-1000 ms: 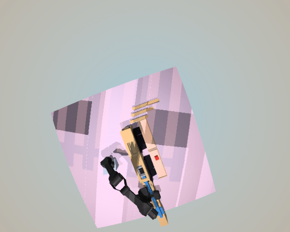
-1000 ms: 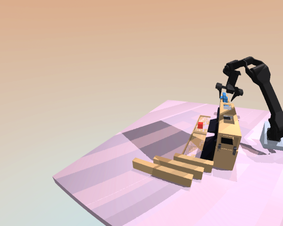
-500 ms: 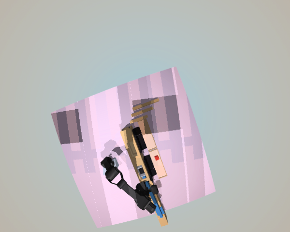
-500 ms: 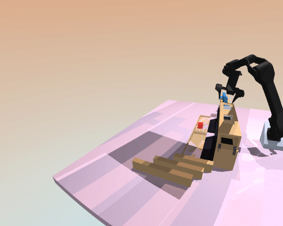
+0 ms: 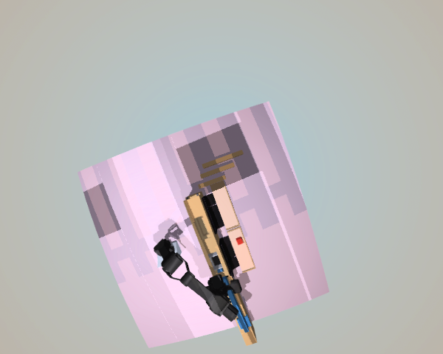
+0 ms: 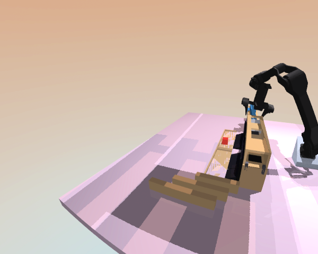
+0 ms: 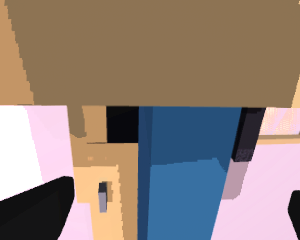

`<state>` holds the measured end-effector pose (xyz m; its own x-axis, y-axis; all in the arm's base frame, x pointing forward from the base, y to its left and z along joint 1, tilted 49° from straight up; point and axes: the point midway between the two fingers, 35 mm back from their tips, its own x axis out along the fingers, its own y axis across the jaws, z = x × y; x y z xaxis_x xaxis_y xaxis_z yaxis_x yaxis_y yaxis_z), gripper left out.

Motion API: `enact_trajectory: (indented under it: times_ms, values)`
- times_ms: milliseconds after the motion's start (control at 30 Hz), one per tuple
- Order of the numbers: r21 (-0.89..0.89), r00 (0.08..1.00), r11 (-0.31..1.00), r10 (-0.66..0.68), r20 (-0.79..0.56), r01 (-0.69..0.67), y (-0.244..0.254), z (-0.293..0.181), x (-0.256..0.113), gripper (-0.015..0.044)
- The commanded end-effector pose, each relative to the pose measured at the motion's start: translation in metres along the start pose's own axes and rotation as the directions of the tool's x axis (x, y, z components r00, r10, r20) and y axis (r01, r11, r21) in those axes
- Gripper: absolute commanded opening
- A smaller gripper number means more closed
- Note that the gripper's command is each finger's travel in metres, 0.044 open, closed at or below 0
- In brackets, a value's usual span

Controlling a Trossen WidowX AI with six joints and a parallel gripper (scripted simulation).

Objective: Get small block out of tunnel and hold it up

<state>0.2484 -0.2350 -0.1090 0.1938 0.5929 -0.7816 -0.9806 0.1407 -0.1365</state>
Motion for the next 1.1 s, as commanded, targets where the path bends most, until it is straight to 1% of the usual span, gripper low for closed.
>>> enact_trajectory:
  times_ms: [0,200,233,700,800,833,1067]
  values:
    - [0.005,1.000,1.000,-0.004,0.005,0.004,0.001,0.003,0.007,0.0440]
    - [0.005,1.000,1.000,-0.004,0.005,0.004,0.004,0.006,0.016,0.0440]
    - [0.000,1.000,1.000,0.000,0.000,0.000,0.002,0.002,0.011,0.0414]
    - [0.000,1.000,1.000,0.000,0.000,0.000,0.002,0.002,0.011,0.0046]
    - [0.000,1.000,1.000,0.000,0.000,0.000,0.002,0.002,0.011,0.0026]
    - [0.000,1.000,1.000,0.000,0.000,0.000,0.002,0.002,0.011,0.0000]
    - [0.001,1.000,1.000,-0.002,0.000,0.002,0.002,-0.014,0.014,0.0000]
